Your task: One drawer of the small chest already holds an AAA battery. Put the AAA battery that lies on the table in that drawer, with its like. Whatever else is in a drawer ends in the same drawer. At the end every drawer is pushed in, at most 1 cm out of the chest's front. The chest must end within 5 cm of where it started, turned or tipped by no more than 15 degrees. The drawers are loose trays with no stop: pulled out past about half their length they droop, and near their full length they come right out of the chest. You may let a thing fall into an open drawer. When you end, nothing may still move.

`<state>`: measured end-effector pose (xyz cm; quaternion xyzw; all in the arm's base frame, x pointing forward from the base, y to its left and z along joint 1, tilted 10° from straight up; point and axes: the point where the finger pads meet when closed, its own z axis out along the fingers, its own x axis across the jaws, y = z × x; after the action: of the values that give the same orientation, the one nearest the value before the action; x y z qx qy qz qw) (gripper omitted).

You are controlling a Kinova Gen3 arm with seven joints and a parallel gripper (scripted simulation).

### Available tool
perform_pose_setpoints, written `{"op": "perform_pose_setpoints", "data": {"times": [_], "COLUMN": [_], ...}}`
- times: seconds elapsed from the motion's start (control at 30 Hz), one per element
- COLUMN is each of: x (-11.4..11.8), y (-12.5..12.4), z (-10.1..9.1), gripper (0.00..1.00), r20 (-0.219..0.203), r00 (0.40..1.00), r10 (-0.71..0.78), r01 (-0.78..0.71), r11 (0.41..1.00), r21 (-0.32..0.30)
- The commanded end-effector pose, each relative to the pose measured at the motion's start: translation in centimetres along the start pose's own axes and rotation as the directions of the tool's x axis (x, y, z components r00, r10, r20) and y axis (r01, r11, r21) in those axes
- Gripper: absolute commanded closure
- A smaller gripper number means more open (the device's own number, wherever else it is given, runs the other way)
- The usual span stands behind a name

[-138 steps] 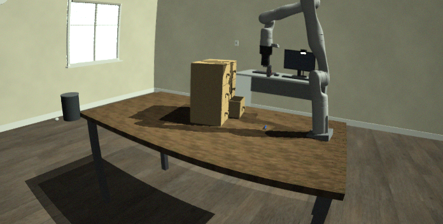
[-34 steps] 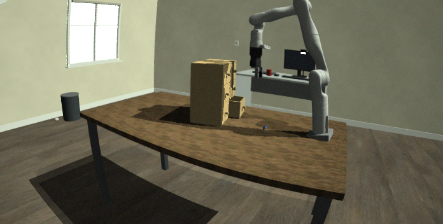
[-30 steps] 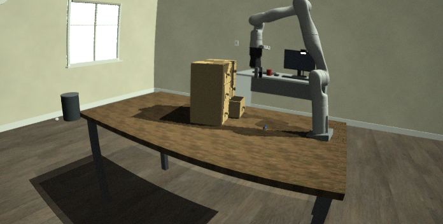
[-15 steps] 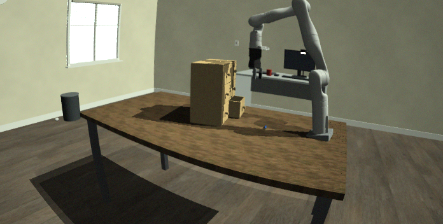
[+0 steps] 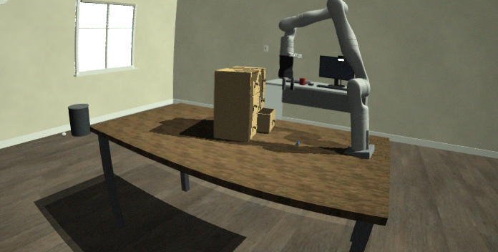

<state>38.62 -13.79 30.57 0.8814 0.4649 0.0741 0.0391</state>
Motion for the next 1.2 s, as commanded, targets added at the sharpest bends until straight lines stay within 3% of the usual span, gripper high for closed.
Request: {"op": "perform_pose_setpoints", "data": {"times": [0.0,0.67,1.17], "x": [0.1,0.8,1.4], "y": [0.1,0.8,1.5], "z": [0.2,1.1,2.1], "gripper": [0.00,0.00,0.00], "r20": [-0.002,-0.014,-0.024], "r00": [0.999,0.948,0.814], "r10": [0.032,0.318,0.581], "r01": [-0.032,-0.318,-0.580], "r11": [0.999,0.948,0.814], "r21": [0.002,0.012,0.025]}}
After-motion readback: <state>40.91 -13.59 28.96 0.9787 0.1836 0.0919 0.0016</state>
